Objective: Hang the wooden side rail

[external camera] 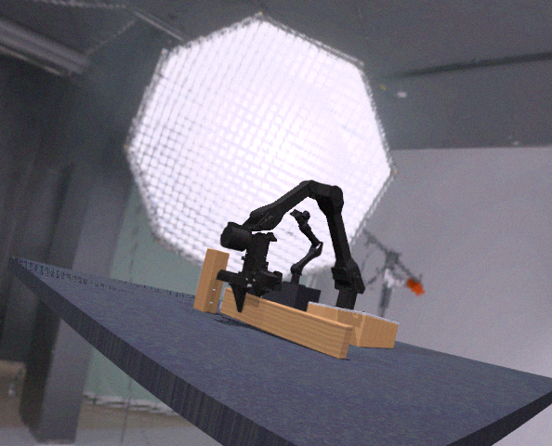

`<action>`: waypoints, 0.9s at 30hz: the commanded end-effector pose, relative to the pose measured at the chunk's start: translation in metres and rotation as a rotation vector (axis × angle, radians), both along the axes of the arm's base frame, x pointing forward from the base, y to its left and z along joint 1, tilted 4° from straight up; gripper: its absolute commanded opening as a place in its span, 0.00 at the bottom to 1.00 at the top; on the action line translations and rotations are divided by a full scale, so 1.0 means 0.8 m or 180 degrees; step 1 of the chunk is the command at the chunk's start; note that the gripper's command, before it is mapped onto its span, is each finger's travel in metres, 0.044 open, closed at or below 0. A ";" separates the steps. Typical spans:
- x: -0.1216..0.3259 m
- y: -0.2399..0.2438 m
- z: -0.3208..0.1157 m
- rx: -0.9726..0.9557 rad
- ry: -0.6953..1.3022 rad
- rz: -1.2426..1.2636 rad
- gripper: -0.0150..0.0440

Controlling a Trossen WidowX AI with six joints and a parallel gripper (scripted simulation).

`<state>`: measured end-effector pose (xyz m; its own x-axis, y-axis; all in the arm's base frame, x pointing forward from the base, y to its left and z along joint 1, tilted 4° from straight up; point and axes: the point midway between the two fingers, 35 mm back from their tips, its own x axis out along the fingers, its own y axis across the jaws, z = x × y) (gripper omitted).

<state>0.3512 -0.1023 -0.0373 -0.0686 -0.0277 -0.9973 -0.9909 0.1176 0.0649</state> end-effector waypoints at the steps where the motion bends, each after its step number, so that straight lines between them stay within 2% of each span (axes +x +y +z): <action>1: 0.007 -0.001 0.011 -0.0007 -0.0077 0.0004 0.25; 27: 0.007 -0.001 0.016 -0.0007 -0.0077 0.0004 0.25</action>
<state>0.3513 -0.1021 -0.0330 -0.0695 -0.0274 -0.9972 -0.9909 0.1173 0.0658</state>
